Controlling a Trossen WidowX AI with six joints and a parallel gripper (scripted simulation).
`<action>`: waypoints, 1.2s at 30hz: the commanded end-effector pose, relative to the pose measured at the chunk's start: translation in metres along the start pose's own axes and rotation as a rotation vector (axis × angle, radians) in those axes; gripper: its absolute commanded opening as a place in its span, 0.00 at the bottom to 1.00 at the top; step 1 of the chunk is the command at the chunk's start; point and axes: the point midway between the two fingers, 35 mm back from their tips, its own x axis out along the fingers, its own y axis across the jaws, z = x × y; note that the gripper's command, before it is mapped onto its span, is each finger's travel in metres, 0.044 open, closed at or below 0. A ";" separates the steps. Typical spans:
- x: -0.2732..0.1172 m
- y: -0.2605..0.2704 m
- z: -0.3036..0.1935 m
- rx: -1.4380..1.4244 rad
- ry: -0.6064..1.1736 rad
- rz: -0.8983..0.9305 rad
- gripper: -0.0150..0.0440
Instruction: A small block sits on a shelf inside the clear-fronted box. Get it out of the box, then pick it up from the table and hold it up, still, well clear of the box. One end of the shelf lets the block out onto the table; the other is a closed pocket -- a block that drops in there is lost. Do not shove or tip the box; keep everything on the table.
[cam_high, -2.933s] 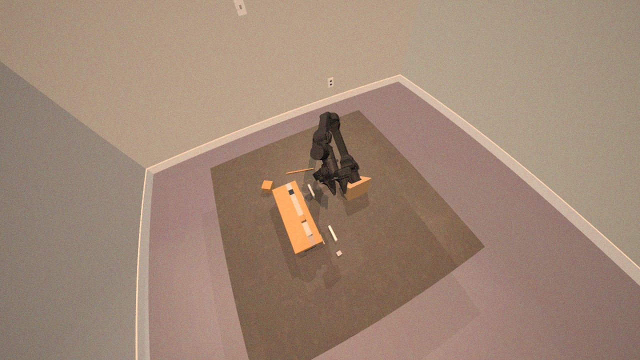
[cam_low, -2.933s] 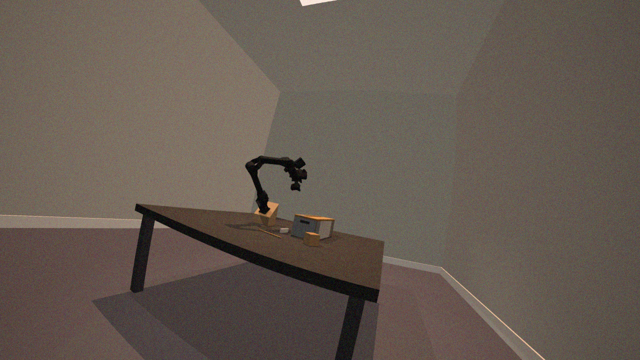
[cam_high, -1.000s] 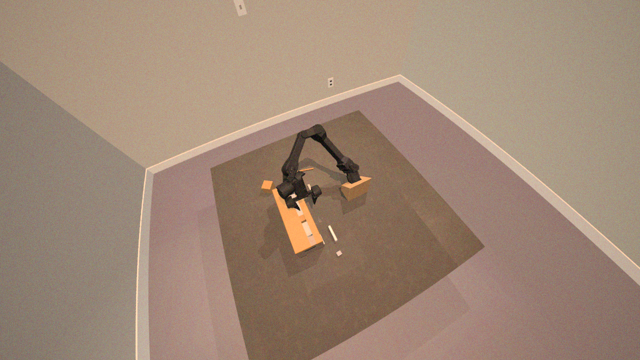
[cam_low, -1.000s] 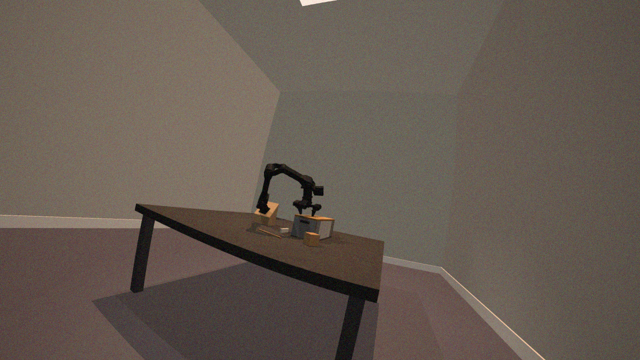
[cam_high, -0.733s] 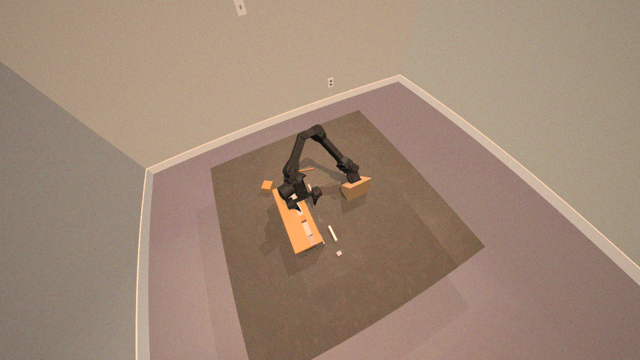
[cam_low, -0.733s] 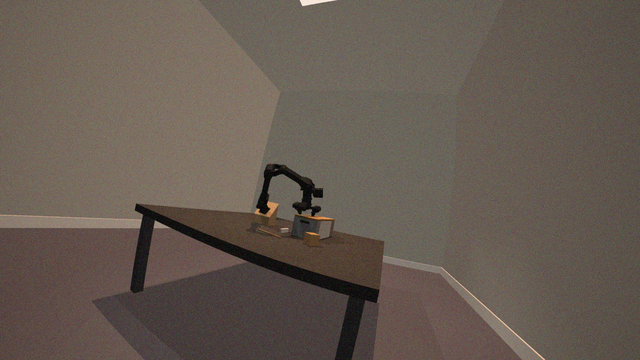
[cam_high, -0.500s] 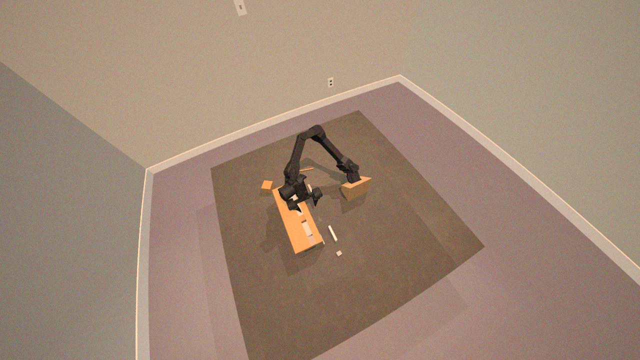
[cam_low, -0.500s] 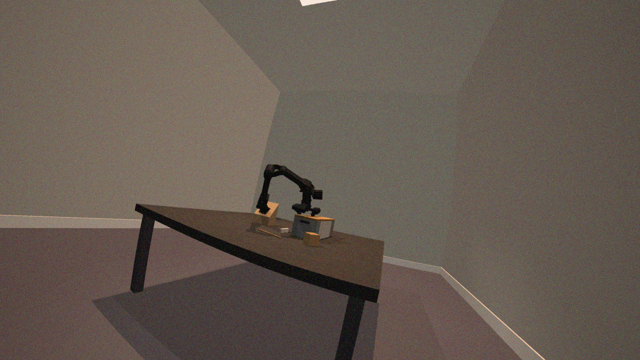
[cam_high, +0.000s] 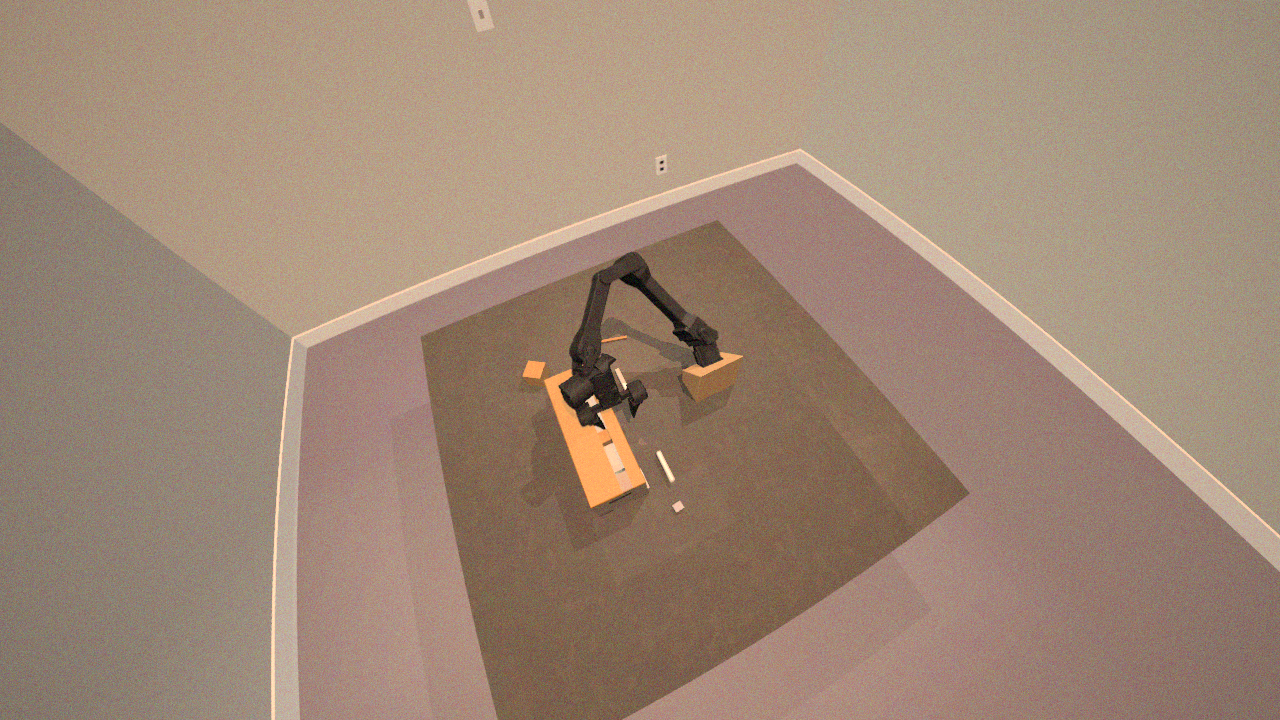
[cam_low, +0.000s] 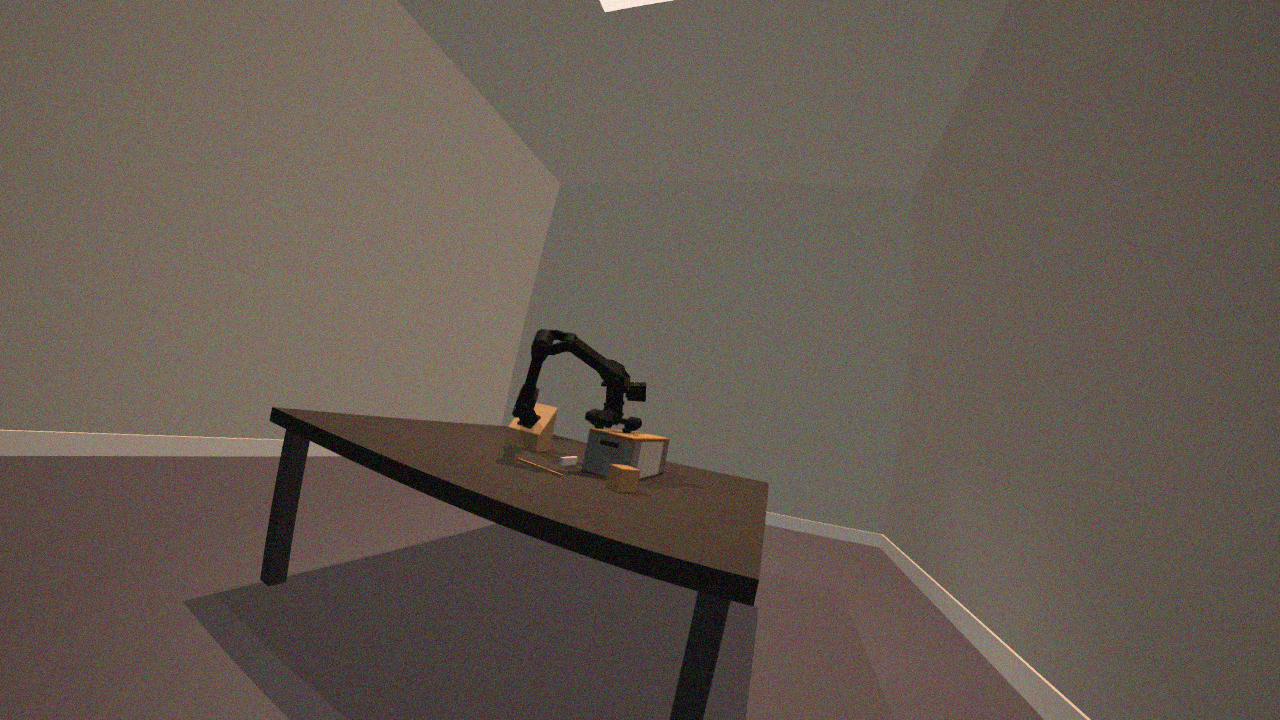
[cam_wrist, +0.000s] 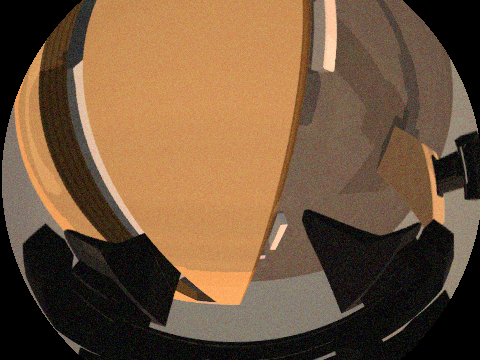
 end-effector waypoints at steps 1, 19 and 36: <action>0.002 0.001 -0.010 0.001 0.005 0.004 0.93; 0.015 0.001 -0.047 0.001 0.007 0.005 0.93; 0.026 0.001 -0.082 0.002 0.009 0.005 0.93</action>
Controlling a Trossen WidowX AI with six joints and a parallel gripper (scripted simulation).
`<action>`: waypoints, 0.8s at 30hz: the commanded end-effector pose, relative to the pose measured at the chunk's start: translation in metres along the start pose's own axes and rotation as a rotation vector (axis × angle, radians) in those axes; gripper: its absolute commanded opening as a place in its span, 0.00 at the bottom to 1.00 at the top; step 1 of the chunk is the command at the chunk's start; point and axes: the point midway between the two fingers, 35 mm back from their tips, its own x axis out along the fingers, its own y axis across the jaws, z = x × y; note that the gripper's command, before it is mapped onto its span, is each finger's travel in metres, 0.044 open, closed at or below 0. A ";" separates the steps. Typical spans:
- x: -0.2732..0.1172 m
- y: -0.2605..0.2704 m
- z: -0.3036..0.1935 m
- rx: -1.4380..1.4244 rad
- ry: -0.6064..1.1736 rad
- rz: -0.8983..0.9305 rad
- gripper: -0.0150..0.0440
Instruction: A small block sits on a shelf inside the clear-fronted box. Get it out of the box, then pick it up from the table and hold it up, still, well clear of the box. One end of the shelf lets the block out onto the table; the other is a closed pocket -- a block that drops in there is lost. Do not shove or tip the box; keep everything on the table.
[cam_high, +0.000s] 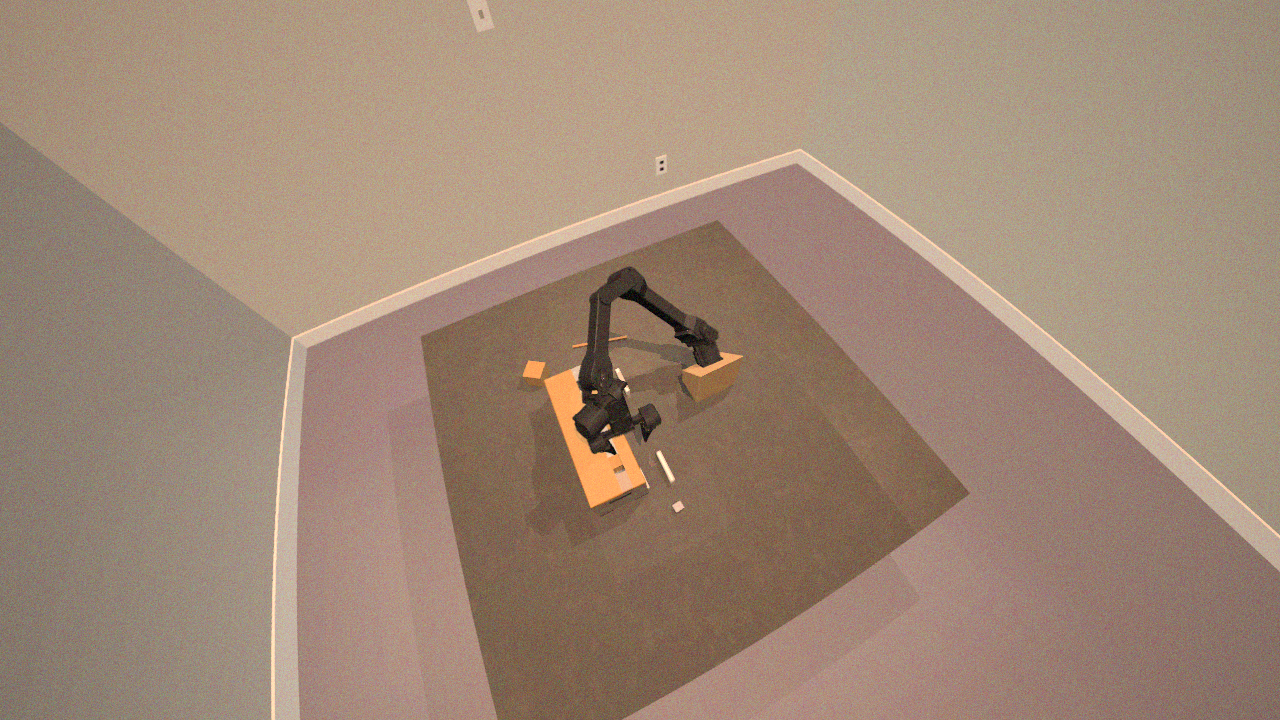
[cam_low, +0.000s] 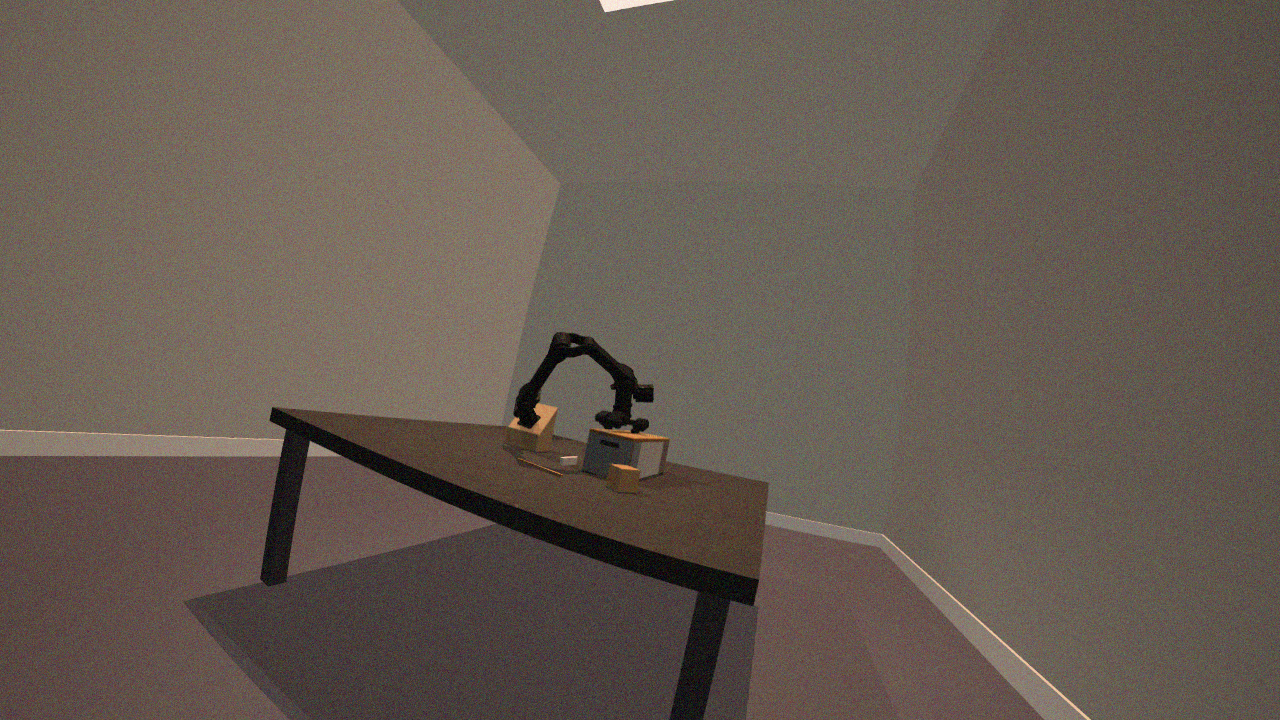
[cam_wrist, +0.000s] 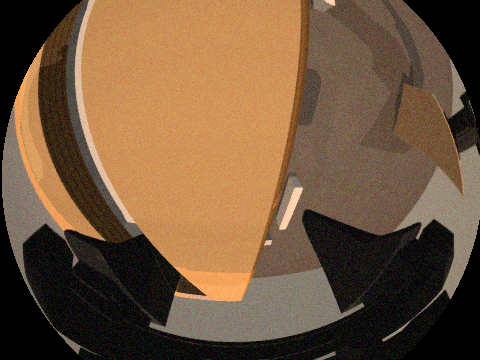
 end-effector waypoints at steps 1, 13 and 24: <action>0.001 0.001 -0.010 0.001 0.007 0.005 0.93; 0.009 0.001 -0.034 0.002 0.008 0.005 0.93; -0.044 0.000 -0.056 -0.001 0.005 -0.001 0.93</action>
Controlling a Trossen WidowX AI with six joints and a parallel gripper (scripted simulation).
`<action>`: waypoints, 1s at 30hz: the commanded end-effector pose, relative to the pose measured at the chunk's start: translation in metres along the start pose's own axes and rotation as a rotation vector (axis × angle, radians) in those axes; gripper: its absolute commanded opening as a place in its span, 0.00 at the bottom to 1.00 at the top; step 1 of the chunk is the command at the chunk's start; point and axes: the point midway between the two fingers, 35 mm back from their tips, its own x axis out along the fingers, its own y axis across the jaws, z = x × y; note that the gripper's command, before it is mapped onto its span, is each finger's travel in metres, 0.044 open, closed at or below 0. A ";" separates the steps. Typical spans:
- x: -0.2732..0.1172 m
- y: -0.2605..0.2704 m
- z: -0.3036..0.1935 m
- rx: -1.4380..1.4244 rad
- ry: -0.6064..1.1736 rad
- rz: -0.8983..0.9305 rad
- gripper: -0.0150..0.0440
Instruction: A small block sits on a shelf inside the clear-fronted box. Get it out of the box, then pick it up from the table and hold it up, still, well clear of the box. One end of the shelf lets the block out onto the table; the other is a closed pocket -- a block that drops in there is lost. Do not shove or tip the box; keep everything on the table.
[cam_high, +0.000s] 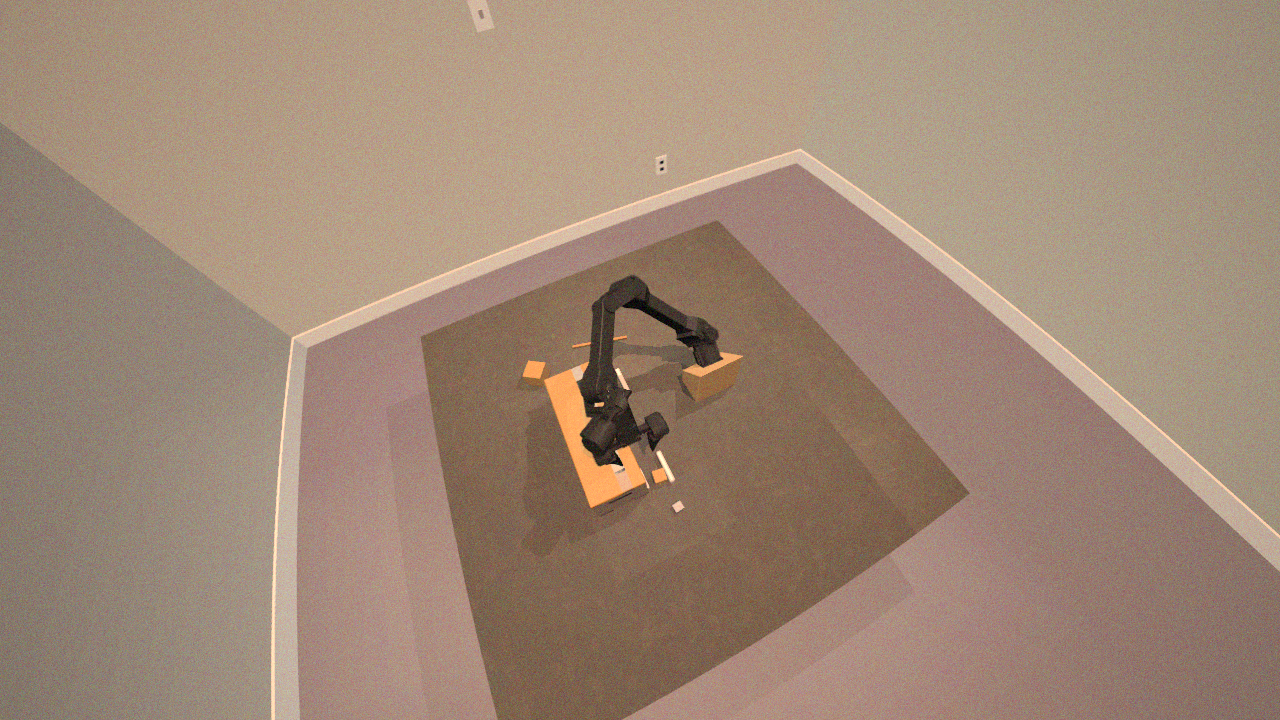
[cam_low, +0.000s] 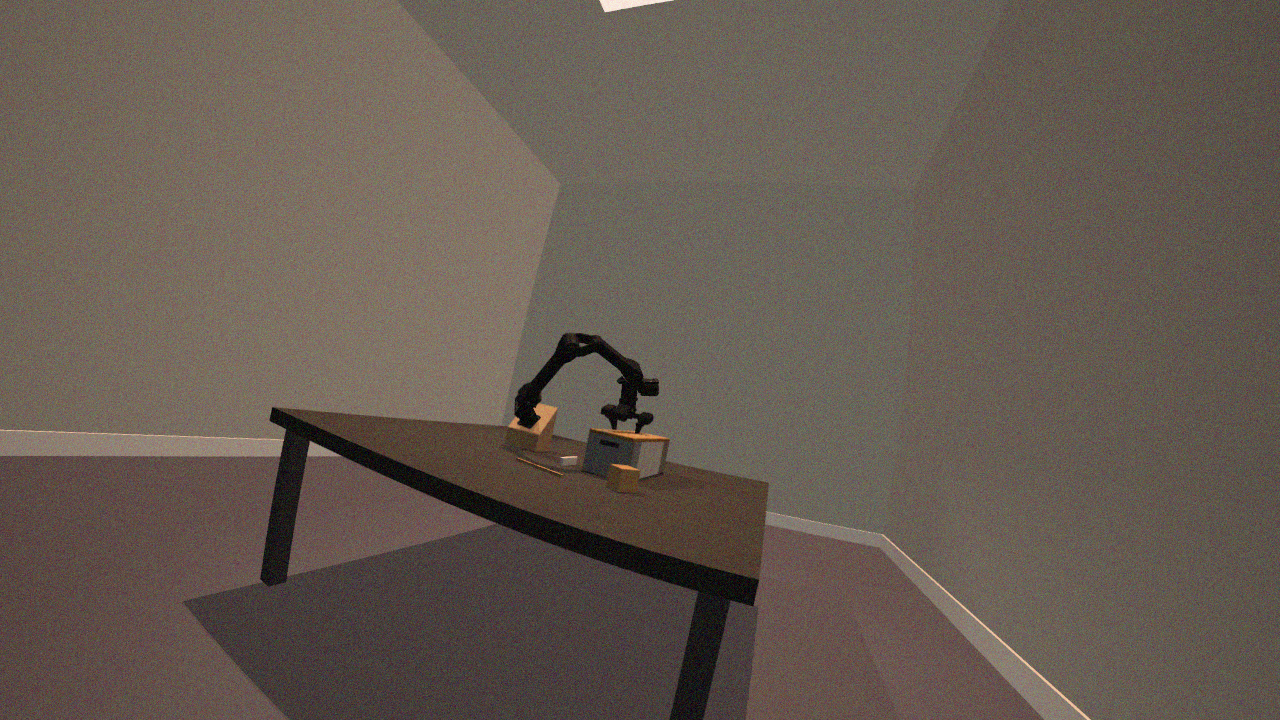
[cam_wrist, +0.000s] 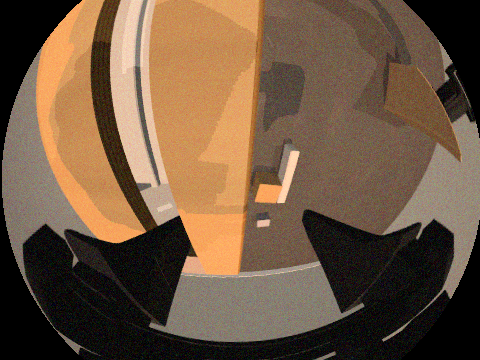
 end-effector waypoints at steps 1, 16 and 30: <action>-0.037 0.000 -0.010 0.000 0.015 0.019 0.93; -0.035 -0.004 -0.024 -0.897 -0.086 0.065 0.74; -0.032 -0.017 -0.043 -2.257 -0.314 -0.066 0.74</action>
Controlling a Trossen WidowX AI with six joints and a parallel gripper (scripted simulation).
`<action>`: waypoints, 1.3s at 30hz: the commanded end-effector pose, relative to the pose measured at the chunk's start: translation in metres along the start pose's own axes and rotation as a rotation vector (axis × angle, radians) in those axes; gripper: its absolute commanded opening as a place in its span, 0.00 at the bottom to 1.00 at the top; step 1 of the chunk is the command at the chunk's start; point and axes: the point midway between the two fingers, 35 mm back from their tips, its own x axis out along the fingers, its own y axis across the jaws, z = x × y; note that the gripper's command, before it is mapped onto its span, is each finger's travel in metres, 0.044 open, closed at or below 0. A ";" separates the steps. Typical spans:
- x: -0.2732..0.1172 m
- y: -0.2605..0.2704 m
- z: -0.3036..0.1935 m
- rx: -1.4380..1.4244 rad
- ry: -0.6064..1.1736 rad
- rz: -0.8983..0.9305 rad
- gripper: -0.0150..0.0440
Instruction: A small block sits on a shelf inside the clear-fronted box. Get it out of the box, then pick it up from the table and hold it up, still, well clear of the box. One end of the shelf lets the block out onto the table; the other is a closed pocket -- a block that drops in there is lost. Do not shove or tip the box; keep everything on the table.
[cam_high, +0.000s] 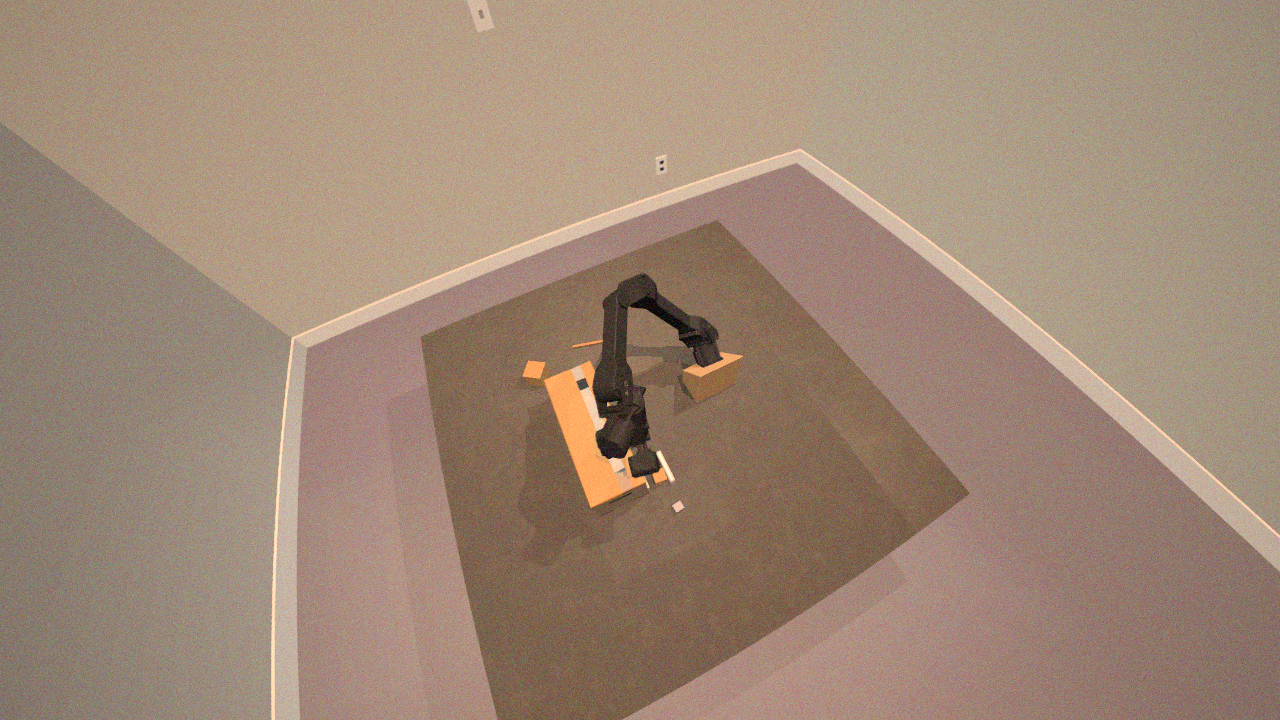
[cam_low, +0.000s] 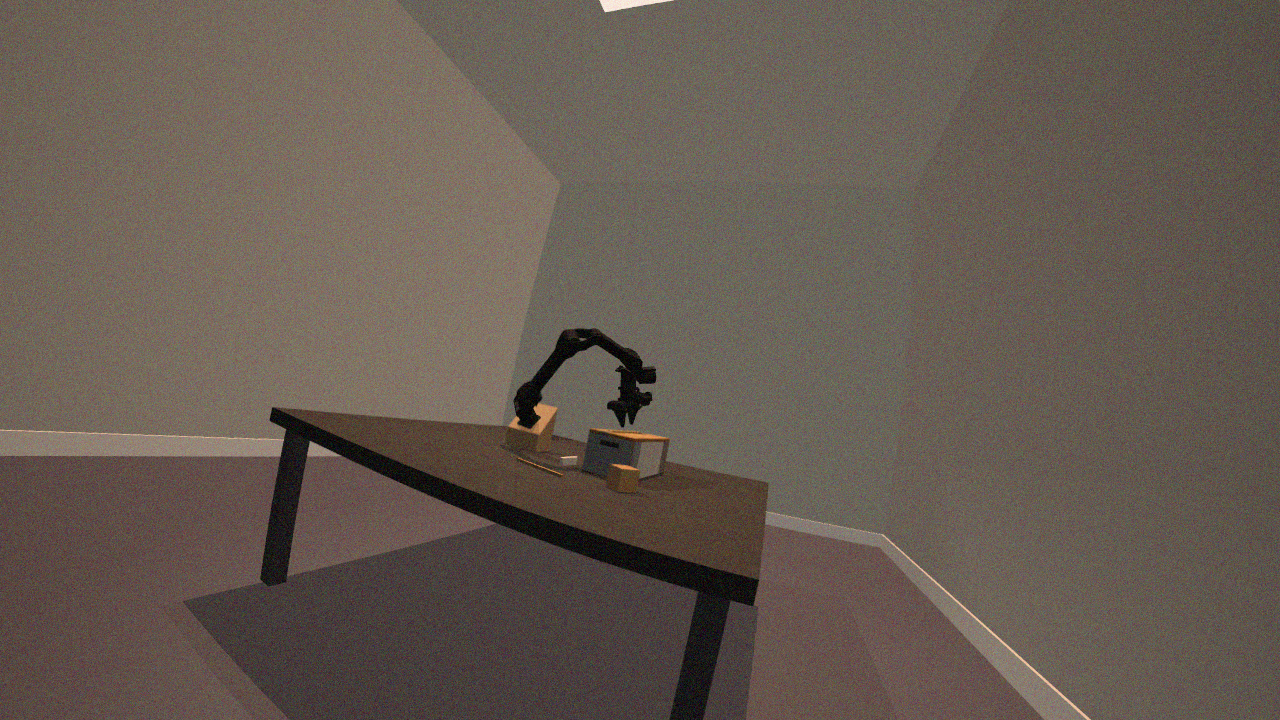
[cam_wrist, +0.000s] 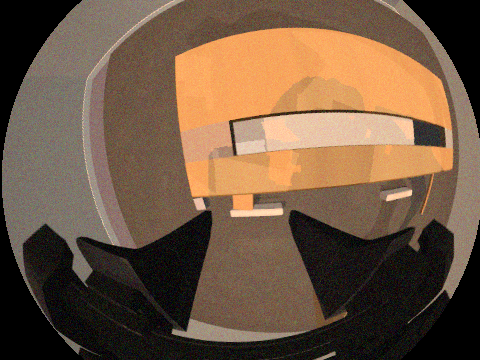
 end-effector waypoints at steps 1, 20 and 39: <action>-0.004 0.014 -0.010 -0.923 -0.075 -0.098 0.74; -0.005 0.028 -0.025 -2.171 -0.011 -0.331 0.74; -0.008 0.040 -0.038 -3.290 0.321 -0.584 0.74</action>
